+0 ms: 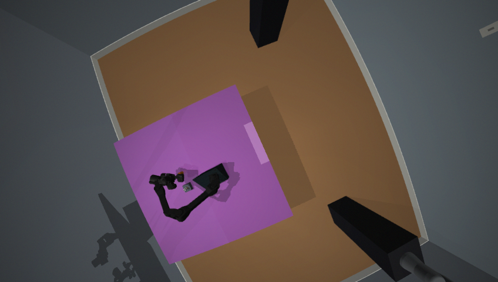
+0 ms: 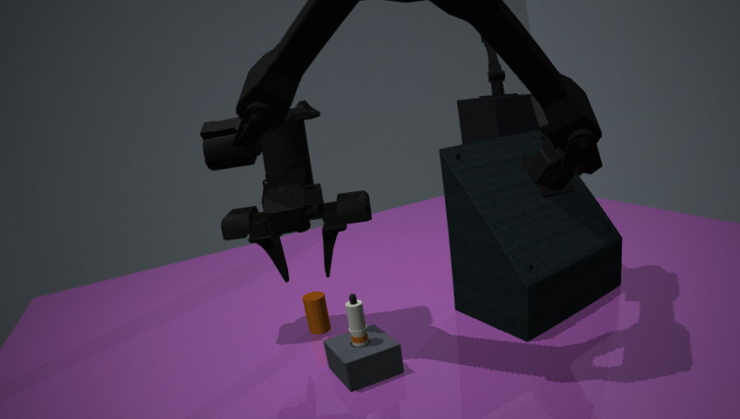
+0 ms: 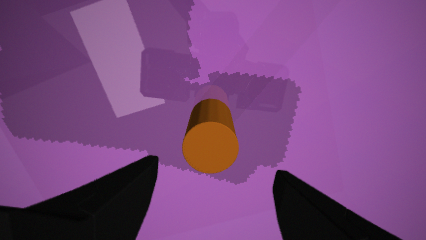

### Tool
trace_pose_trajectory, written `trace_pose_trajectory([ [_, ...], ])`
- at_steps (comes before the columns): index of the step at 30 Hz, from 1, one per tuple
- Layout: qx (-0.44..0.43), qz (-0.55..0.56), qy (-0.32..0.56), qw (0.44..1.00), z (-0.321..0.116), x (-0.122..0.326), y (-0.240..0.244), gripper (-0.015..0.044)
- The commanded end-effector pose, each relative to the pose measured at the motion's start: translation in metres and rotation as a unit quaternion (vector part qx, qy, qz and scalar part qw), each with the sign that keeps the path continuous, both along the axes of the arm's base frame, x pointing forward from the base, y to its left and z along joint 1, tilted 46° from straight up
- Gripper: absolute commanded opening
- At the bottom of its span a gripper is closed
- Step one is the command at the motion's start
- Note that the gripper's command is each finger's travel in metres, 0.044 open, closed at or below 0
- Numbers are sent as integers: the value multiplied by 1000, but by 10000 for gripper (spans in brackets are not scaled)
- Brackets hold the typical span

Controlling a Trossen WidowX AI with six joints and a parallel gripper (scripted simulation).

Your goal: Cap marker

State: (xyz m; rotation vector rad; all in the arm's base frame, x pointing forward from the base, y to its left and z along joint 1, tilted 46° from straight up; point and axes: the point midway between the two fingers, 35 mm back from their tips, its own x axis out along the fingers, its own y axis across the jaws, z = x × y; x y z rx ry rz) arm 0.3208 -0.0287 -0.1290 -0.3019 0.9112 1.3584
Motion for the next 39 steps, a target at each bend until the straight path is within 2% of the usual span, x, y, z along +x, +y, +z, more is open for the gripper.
trace_pose_trajectory([
  [1,2,-2,3,1000,-6,-3,7,251],
  [37,4,-2,3,1000,-43,-7,45,251],
  [39,4,-2,3,1000,-43,-7,45,199],
])
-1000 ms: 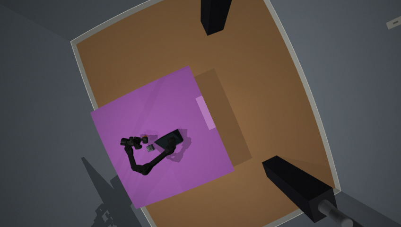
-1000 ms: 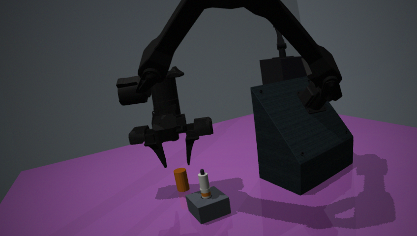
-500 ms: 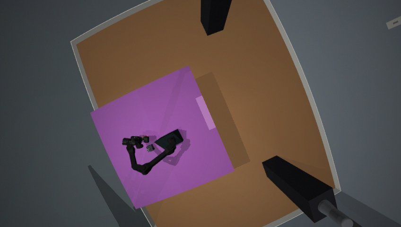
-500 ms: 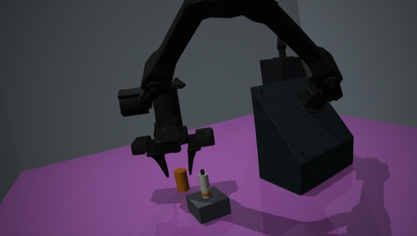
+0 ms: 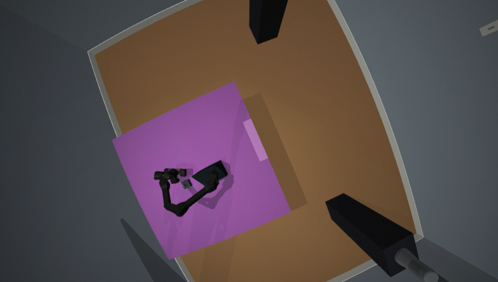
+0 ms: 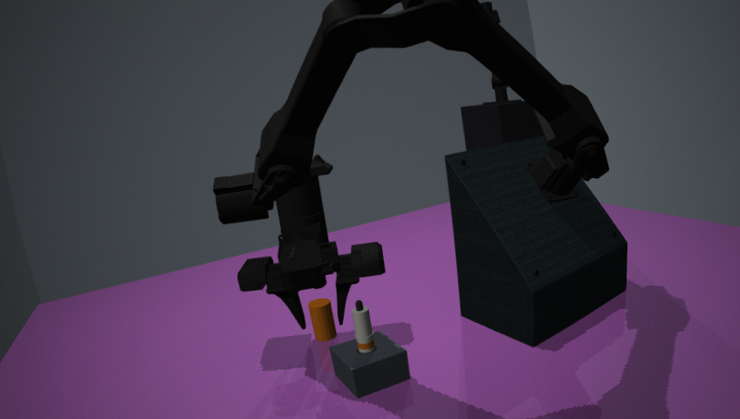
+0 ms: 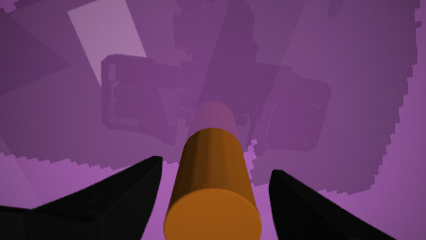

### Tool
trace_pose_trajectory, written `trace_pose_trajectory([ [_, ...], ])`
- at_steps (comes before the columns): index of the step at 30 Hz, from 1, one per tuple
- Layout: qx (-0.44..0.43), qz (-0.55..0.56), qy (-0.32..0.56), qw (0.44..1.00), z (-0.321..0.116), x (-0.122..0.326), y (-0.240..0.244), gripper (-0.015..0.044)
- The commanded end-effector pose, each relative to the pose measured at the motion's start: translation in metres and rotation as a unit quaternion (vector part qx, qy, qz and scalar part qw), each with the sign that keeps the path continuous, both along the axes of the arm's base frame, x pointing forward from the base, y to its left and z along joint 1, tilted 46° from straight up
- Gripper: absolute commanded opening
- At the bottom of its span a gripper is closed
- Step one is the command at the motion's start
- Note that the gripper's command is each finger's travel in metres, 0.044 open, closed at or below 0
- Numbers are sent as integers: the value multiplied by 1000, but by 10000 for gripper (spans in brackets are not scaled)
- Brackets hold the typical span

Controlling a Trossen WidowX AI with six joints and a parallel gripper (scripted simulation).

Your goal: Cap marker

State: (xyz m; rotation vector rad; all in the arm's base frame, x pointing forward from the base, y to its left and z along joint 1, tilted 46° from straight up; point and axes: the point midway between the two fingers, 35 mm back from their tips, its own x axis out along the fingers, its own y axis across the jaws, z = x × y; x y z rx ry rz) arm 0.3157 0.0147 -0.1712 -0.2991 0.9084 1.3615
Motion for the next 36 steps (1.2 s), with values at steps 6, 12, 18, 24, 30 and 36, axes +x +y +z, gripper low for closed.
trace_pose_trajectory([
  [6,2,-2,3,1000,-1,-2,2,139],
  [12,2,-3,4,1000,-1,-2,1,80],
  [18,-2,-14,10,1000,5,0,-7,0],
  [24,-2,-11,8,1000,17,1,-19,0],
  [30,-1,-6,5,1000,30,2,-33,0],
  [36,0,-2,3,1000,41,2,-43,0],
])
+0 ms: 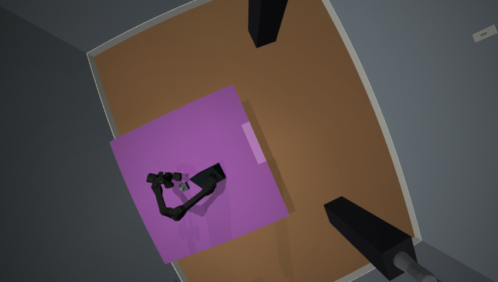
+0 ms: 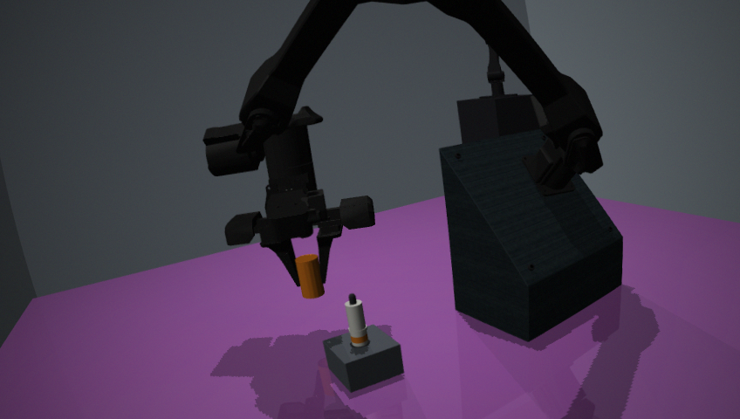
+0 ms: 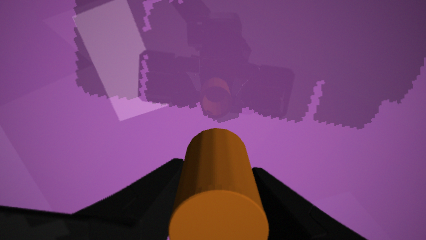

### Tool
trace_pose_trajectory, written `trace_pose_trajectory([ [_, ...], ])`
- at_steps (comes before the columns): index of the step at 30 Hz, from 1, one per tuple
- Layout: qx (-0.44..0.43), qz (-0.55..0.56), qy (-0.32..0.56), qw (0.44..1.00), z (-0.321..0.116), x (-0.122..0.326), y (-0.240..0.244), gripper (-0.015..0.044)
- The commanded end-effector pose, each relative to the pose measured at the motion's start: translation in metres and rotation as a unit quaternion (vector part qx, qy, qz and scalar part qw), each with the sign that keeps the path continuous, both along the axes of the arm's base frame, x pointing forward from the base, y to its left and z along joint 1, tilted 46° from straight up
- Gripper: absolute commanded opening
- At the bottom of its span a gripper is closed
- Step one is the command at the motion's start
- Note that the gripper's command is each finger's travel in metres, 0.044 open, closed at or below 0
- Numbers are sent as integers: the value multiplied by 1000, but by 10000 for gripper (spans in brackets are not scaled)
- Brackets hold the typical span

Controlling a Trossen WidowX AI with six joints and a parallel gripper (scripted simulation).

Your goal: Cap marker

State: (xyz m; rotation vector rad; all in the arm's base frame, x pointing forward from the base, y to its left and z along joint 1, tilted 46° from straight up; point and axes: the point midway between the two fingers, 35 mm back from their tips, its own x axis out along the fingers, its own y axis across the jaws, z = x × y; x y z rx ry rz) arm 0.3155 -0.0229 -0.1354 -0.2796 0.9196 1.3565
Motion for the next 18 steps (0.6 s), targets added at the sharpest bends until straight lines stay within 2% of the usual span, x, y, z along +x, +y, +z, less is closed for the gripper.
trace_pose_trajectory([
  [1,-2,3,-5,1000,5,2,-5,0],
  [18,-2,3,-5,1000,59,8,15,0],
])
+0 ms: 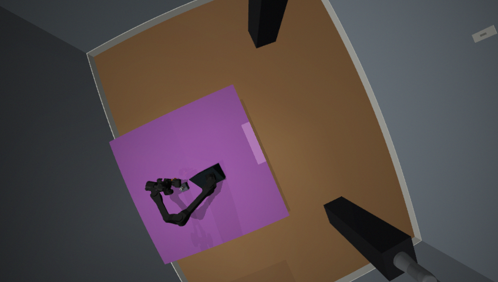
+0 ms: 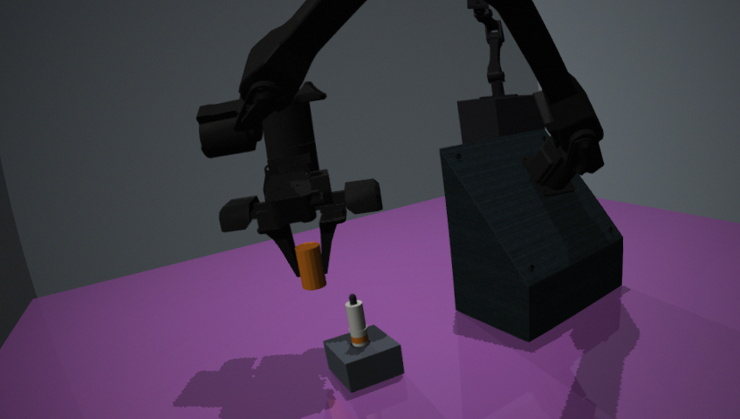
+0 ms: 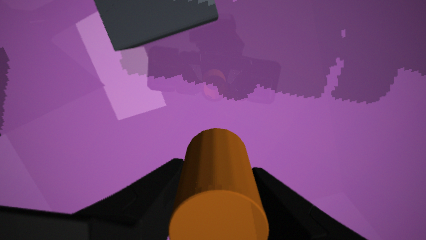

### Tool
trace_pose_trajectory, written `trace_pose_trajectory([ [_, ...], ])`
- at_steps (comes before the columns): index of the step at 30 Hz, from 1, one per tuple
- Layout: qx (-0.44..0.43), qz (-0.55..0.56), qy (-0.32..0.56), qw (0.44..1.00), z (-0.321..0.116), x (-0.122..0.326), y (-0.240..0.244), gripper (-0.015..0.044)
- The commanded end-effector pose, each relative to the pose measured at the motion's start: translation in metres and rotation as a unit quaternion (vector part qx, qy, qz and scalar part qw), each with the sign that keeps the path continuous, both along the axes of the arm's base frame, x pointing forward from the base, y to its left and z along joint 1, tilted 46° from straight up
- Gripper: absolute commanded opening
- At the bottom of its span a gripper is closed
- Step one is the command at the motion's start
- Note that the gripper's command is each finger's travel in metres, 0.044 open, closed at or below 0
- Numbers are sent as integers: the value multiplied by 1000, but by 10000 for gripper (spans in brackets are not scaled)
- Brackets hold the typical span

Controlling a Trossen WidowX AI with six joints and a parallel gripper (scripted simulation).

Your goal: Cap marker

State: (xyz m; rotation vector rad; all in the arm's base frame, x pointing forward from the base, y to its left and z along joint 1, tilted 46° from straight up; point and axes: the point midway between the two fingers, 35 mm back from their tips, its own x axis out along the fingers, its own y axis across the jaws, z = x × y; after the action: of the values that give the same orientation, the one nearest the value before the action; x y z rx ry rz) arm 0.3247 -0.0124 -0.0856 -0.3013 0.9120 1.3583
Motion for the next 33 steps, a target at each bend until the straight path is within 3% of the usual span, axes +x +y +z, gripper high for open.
trace_pose_trajectory([
  [1,2,-2,3,1000,13,-1,6,0],
  [26,4,-2,4,1000,87,-11,40,0],
  [33,5,-2,5,1000,88,-12,45,0],
])
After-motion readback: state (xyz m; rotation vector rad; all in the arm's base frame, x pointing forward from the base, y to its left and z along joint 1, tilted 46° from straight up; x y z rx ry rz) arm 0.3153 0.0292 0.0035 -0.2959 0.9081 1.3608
